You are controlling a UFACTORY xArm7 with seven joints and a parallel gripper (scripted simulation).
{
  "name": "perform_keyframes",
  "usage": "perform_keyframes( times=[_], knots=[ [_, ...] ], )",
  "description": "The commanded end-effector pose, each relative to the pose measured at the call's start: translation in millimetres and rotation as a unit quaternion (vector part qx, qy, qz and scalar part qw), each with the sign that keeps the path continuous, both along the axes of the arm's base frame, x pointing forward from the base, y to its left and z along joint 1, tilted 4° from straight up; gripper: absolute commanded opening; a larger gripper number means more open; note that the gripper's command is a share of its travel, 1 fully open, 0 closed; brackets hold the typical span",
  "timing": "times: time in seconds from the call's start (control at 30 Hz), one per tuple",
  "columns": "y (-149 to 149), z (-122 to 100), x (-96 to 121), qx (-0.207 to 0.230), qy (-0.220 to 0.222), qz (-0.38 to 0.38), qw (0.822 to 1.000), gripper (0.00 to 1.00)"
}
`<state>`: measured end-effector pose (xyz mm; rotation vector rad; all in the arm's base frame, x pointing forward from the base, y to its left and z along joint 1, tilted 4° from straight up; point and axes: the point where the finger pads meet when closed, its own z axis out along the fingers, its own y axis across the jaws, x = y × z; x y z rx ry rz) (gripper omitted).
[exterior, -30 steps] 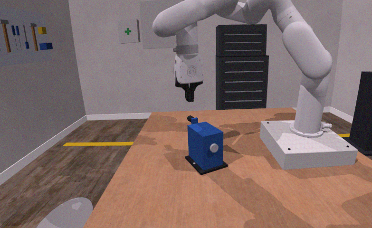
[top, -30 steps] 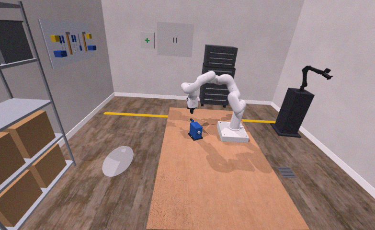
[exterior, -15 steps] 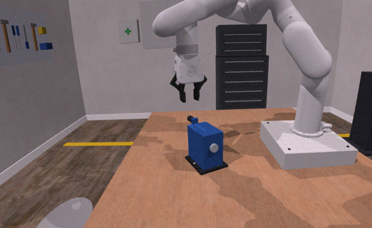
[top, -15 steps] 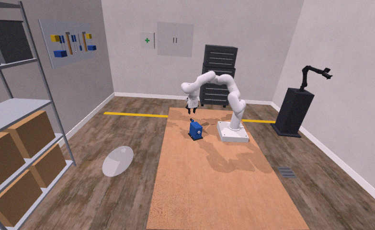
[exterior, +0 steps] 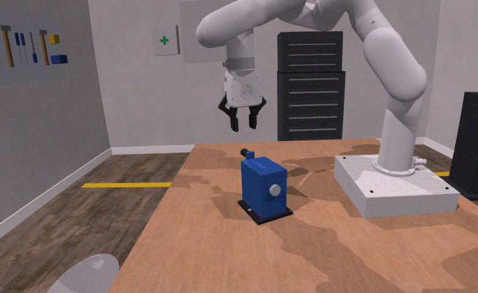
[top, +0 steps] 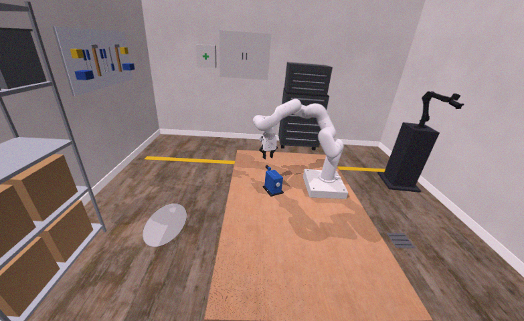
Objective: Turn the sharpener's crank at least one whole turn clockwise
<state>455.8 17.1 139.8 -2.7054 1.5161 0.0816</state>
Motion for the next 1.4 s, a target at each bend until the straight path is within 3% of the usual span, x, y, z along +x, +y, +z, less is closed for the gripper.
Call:
perform_keyframes(
  times=[0.0, 0.77, 1.37],
  knots=[
    [0, 1, 1, 0.000, -0.002, 0.000, 1.000, 0.54],
    [0, 0, 1, 0.000, -0.002, 0.000, 1.000, 0.54],
    [1, -17, 1, 0.000, -0.002, 0.000, 1.000, 0.54]
  ],
)
